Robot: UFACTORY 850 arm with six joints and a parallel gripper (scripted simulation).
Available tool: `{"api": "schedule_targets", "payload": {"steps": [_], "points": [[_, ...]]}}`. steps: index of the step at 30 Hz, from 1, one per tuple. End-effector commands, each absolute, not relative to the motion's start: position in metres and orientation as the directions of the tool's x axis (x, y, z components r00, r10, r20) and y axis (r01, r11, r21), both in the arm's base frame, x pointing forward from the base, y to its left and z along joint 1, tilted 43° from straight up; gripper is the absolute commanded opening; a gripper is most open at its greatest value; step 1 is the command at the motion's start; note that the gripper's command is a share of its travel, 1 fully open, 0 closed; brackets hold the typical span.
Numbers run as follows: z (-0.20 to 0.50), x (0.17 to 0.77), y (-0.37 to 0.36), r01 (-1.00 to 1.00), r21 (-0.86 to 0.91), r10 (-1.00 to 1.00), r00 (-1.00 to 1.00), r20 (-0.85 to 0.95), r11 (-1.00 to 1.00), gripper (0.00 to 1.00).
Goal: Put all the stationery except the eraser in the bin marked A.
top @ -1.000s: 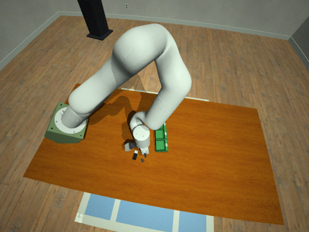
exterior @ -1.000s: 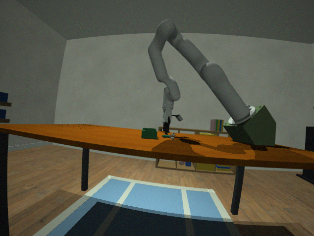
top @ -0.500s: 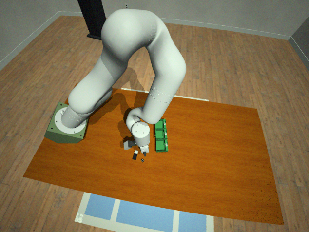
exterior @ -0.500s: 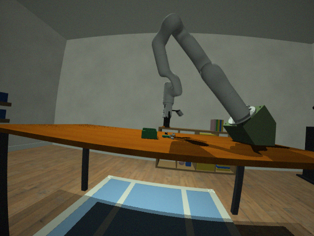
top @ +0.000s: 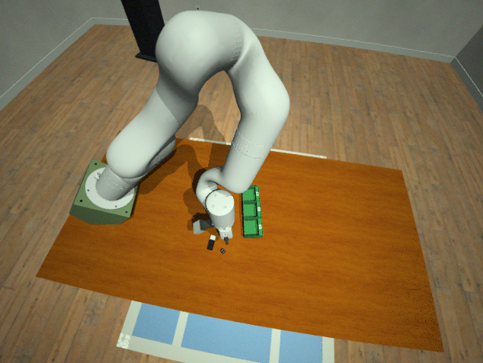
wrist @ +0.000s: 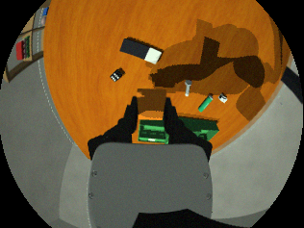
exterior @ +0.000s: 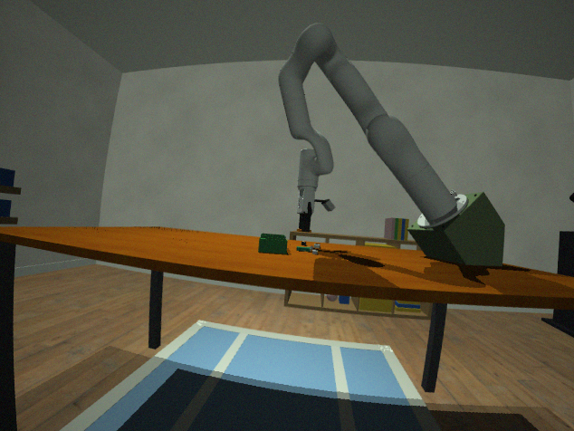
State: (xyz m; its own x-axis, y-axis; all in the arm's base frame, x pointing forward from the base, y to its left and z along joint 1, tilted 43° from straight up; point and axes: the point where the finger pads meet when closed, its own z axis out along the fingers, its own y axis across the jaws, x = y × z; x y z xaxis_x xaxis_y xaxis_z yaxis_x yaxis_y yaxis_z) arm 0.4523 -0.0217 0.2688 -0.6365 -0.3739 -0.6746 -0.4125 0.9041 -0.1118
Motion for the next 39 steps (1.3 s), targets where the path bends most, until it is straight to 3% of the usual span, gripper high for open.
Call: {"api": "schedule_targets", "payload": {"steps": [1, 13, 16, 39], "points": [[0.273, 0.449, -0.023, -0.413, -0.112, -0.374, -0.636, -0.675, 0.904, 0.0], [0.3, 0.473, -0.004, -0.413, -0.112, -0.374, -0.636, -0.675, 0.904, 0.0], [0.311, 0.484, 0.005, -0.322, -0.019, -0.248, -0.686, -0.684, 0.946, 0.0], [0.357, 0.524, 0.037, -0.322, -0.019, -0.247, -0.686, -0.684, 0.946, 0.0]]}}
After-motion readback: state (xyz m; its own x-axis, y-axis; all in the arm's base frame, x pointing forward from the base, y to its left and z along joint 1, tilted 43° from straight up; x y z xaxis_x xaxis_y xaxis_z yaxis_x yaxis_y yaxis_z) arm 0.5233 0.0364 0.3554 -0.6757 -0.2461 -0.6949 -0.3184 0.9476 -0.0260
